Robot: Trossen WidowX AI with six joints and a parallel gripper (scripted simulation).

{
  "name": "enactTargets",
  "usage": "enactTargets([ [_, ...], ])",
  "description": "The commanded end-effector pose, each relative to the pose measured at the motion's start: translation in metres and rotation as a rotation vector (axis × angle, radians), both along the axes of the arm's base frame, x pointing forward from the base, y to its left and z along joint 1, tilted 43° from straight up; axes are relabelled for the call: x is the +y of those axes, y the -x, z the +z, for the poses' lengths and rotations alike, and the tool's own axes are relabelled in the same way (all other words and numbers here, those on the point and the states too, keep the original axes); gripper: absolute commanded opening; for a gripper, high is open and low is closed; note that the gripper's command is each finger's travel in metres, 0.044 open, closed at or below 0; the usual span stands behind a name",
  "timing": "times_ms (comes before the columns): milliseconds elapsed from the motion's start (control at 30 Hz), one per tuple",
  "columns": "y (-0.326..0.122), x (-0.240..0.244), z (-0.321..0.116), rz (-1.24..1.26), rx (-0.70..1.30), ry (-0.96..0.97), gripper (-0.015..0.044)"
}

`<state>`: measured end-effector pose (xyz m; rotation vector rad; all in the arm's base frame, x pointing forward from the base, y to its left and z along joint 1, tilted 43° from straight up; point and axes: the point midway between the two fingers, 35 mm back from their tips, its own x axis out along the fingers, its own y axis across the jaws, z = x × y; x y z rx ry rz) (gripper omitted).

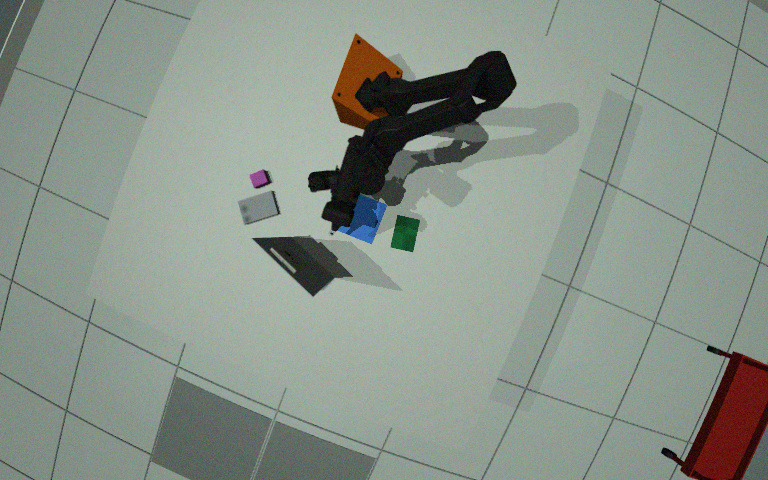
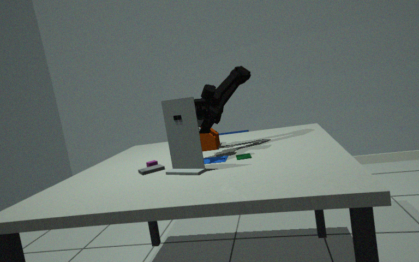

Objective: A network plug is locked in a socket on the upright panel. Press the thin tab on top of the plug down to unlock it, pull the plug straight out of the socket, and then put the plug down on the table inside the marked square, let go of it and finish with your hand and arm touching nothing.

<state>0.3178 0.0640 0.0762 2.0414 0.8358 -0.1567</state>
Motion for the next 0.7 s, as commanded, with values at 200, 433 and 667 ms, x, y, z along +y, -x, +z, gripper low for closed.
enactTargets([
  [200, 0.034, 0.045, -0.027, 0.314, 0.128, 0.009, 0.0],
  [433, 0.054, 0.063, -0.035, 0.453, 0.18, -0.01, 0.0],
  [667, 0.054, 0.065, -0.038, 0.454, 0.181, -0.009, 0.0],
])
